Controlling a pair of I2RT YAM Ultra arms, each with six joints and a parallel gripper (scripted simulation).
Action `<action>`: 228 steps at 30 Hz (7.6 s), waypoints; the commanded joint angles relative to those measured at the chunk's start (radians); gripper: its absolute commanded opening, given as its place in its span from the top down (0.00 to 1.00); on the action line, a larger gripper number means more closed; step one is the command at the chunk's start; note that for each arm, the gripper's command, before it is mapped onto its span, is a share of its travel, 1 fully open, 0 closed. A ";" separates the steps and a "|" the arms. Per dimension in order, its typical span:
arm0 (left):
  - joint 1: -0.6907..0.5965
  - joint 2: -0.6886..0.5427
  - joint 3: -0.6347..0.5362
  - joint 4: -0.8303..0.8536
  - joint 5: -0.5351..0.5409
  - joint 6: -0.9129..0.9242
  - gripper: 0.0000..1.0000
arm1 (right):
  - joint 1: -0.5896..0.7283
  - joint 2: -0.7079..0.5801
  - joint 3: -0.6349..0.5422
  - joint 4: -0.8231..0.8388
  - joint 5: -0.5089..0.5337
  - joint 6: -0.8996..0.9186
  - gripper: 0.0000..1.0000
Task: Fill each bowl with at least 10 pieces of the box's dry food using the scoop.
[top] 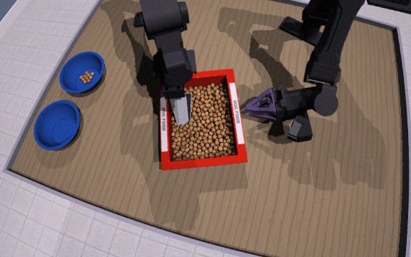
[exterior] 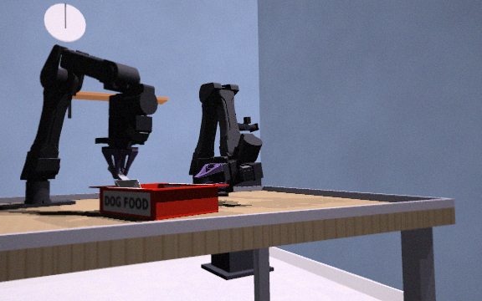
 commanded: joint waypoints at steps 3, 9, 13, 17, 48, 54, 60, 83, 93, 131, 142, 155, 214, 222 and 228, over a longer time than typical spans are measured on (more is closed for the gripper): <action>-0.026 0.017 0.011 0.067 -0.015 -0.032 0.74 | 0.009 -0.022 0.034 -0.009 0.000 0.001 1.00; -0.049 0.032 0.027 0.112 -0.033 -0.066 0.74 | 0.009 -0.022 0.034 -0.009 0.000 0.001 1.00; -0.063 0.042 0.031 0.137 -0.045 -0.084 0.74 | 0.009 -0.022 0.034 -0.009 0.000 0.001 1.00; -0.070 0.052 0.037 0.151 -0.052 -0.095 0.74 | 0.009 -0.022 0.034 -0.009 0.000 0.001 1.00; -0.107 0.015 0.057 0.146 -0.084 -0.144 0.74 | 0.000 0.078 0.127 -0.071 -0.008 0.002 1.00; -0.125 -0.004 0.064 0.131 -0.086 -0.156 0.74 | 0.001 0.038 0.110 -0.030 0.008 -0.014 1.00; -0.130 -0.026 0.072 0.144 -0.083 -0.160 0.74 | -0.024 0.030 0.071 -0.026 -0.027 -0.038 1.00; -0.145 -0.053 0.080 0.122 -0.098 -0.163 0.74 | -0.074 0.014 0.083 -0.053 -0.081 -0.079 1.00; -0.155 -0.073 0.096 0.105 -0.106 -0.182 0.74 | -0.125 0.002 0.039 -0.014 -0.139 -0.140 1.00; -0.171 -0.115 0.131 -0.089 -0.149 -0.115 1.00 | -0.207 0.056 0.093 -0.068 -0.239 -0.235 1.00; -0.186 -0.153 0.176 -0.220 -0.177 -0.068 1.00 | -0.233 0.058 0.097 -0.070 -0.274 -0.254 1.00; -0.204 -0.177 0.217 -0.324 -0.211 -0.040 1.00 | -0.259 0.047 0.080 -0.067 -0.301 -0.280 1.00; -0.187 -0.194 0.241 -0.315 -0.206 -0.030 1.00 | -0.239 0.000 -0.044 0.176 -0.313 -0.220 1.00; -0.187 -0.194 0.241 -0.315 -0.206 -0.030 1.00 | -0.228 -0.008 -0.073 0.231 -0.315 -0.205 1.00; -0.187 -0.194 0.241 -0.315 -0.206 -0.030 1.00 | -0.240 -0.021 -0.097 0.265 -0.315 -0.199 1.00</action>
